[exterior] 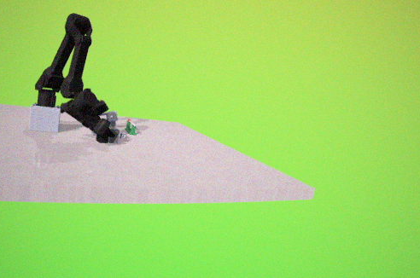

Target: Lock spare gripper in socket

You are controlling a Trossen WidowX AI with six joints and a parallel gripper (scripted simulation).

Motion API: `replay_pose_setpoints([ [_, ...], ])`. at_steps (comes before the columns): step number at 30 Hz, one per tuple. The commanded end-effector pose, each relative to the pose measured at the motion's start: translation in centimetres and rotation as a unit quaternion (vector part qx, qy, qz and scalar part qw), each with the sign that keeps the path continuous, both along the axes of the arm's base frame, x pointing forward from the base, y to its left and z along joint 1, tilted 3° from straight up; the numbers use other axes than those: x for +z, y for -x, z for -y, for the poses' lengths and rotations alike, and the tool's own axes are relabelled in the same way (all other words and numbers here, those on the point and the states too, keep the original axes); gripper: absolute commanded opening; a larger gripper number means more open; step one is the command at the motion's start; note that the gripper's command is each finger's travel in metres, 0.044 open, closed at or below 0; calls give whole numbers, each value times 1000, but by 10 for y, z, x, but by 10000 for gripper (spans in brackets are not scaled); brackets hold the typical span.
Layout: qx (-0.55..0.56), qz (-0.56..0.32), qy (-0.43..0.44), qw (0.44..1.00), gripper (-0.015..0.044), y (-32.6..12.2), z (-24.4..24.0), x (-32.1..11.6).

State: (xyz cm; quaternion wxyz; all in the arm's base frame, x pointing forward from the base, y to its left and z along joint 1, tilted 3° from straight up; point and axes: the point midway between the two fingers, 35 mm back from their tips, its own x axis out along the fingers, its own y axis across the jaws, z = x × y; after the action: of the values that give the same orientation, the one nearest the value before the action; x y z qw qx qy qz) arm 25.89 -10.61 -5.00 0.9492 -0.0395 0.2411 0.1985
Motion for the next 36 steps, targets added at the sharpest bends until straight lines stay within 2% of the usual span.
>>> replay_pose_setpoints([
  [1,-1,-1,0,1000,105,0,0,0],
  [5,-1,-1,0,1000,0,-1,1,3],
  [36,-1,-1,1,1000,0,-6,12,73],
])
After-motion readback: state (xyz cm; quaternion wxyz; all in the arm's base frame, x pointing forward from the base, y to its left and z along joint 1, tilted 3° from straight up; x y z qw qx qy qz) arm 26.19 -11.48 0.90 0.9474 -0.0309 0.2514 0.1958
